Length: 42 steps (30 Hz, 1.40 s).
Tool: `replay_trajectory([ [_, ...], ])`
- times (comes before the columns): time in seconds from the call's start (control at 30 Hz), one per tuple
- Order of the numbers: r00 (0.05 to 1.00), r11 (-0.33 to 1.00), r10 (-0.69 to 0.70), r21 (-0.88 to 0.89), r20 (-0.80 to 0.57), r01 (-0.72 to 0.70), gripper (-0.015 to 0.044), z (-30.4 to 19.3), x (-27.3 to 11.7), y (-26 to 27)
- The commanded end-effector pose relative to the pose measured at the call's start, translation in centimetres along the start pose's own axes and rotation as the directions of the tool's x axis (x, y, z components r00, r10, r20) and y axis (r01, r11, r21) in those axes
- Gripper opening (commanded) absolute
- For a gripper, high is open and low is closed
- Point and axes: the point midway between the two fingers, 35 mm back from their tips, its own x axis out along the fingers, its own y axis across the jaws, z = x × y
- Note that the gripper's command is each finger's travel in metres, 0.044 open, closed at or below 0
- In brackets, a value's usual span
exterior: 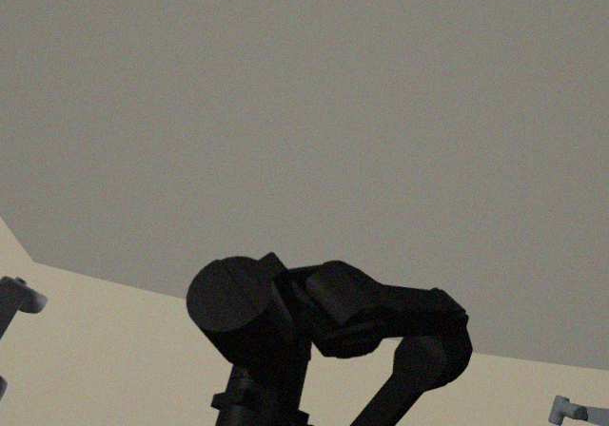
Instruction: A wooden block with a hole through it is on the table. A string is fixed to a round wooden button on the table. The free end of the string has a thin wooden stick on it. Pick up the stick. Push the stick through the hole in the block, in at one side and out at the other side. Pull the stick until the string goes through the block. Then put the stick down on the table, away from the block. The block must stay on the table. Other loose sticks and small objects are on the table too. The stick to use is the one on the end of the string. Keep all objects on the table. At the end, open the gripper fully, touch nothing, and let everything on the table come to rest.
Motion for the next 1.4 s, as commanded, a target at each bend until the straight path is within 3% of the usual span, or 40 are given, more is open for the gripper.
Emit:
replay_trajectory([
  [0.0, 1.000, 1.000, 0.007, 0.001, 0.004, -0.007, 0.0000, -0.6, 0.3, 0.3],
  [1.37, 1.000, 1.000, 0.006, 0.000, 0.008, -0.006, 0.0000, -0.4, 2.9, 2.8],
])
